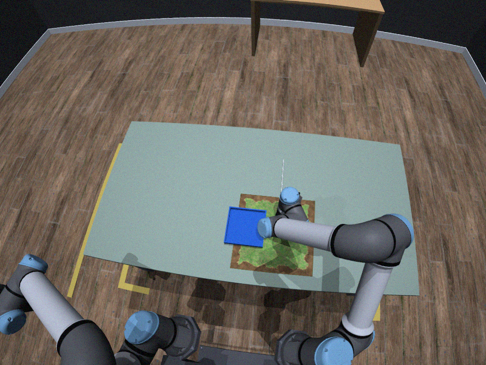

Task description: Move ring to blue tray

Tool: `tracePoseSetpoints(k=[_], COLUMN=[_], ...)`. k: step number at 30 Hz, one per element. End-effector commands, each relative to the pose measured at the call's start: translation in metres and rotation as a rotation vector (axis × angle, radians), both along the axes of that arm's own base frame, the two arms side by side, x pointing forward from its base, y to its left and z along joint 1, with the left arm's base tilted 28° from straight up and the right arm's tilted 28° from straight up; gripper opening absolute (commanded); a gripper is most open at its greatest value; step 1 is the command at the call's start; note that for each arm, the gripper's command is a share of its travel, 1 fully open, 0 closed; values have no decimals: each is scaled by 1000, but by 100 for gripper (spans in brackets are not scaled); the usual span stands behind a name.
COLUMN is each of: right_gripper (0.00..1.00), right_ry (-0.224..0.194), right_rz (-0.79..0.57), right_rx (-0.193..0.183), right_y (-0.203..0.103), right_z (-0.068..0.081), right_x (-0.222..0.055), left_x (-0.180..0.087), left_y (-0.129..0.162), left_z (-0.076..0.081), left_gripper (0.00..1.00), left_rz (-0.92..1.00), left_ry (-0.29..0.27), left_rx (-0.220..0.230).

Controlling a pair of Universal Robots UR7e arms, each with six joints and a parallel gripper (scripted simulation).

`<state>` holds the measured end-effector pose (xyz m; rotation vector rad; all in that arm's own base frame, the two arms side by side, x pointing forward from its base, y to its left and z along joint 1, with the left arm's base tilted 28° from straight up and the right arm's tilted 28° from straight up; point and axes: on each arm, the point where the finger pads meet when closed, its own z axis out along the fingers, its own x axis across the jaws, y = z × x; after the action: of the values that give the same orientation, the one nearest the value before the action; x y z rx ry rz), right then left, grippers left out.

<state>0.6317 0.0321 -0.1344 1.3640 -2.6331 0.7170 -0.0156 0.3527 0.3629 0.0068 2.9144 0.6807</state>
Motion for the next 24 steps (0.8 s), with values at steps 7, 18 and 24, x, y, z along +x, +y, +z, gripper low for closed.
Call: tracePoseSetpoints(k=[7,18,24], right_gripper=[0,0,0], right_ry=[-1,0,-1], right_rz=[3,3,3], right_rx=[2,3,3], right_y=[6,16,25], right_z=[-2,17,35], right_x=[-7,-10,-12], left_x=[-1,-1,-1], left_y=[-1,-1,-1], left_z=[-1,-1,-1], left_gripper=[100,100,100], left_rz=[4,4,4], left_ry=[0,0,0], left_rx=[-1,-1,-1])
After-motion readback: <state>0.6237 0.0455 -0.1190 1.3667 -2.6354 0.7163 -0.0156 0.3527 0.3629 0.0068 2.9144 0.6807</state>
